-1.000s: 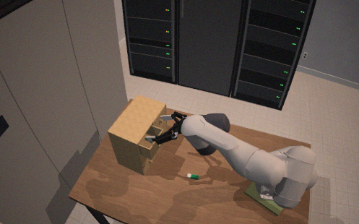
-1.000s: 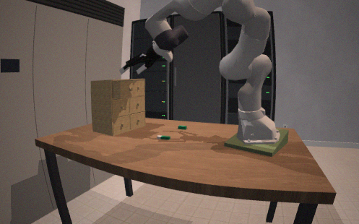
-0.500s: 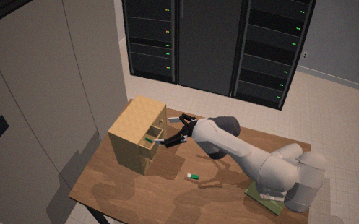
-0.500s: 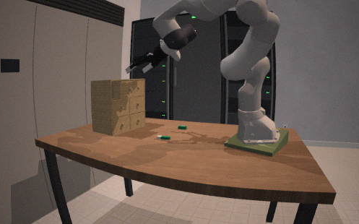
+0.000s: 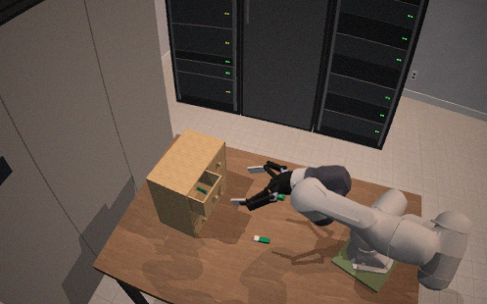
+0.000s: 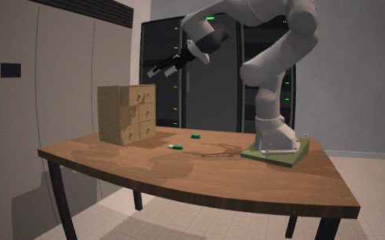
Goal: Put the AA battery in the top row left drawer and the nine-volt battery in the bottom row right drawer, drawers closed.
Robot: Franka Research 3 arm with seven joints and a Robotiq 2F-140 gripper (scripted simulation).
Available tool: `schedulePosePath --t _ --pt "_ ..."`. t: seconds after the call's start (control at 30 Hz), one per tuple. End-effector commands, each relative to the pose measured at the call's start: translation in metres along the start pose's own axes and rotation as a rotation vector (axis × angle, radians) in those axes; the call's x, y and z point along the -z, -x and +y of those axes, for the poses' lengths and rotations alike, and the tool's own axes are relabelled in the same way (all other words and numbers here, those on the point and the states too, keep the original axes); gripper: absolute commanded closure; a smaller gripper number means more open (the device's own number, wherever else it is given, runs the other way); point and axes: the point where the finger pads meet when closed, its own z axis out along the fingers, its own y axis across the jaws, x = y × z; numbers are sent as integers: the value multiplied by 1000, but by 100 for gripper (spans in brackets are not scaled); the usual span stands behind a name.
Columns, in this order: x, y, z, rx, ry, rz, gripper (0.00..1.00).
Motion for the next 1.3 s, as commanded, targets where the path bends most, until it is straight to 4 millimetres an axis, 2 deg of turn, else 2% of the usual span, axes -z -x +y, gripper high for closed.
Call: schedulePosePath --t 0.0,0.2,0.5,1.27 --pt "16 -7 -5 -64 -16 0 0" --pt "33 -15 -4 -64 -16 0 0" --pt "42 -20 -4 -74 -23 -10 0" --pt "43 -20 -2 -80 -23 -16 0"
